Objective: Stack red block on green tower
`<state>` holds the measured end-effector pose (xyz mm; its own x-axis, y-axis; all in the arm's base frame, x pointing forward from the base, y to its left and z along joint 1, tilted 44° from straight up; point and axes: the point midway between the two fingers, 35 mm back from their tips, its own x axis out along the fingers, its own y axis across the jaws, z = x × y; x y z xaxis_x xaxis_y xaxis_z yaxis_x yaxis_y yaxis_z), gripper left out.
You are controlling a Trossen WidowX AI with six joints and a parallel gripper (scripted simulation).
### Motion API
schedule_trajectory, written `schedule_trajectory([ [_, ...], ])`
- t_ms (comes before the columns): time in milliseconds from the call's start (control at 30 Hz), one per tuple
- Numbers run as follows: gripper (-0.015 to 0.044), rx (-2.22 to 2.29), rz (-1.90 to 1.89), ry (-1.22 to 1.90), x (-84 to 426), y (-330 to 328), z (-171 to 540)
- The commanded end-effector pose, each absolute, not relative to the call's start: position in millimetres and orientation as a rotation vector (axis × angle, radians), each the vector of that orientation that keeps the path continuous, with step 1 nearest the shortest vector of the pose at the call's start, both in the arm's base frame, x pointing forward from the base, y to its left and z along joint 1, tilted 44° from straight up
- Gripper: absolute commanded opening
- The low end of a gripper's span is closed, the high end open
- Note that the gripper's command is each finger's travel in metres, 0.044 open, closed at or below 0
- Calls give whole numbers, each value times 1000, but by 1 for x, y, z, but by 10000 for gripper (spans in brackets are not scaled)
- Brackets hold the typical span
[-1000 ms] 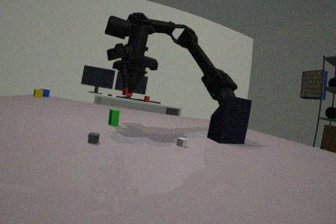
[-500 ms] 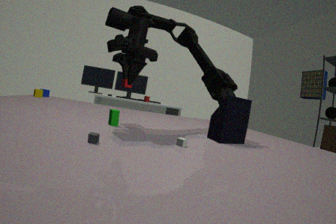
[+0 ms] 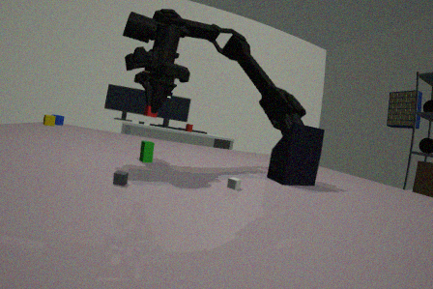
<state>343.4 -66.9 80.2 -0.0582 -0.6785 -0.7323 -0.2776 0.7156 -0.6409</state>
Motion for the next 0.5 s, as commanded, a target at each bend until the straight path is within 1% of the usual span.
schedule_trajectory([
  [0, 0, -790, -391, 1655, 340, -82, 66],
  [233, 0, -790, -392, 1655, 338, -90, 61],
  [467, 0, -791, -393, 1655, 336, -108, 42],
])
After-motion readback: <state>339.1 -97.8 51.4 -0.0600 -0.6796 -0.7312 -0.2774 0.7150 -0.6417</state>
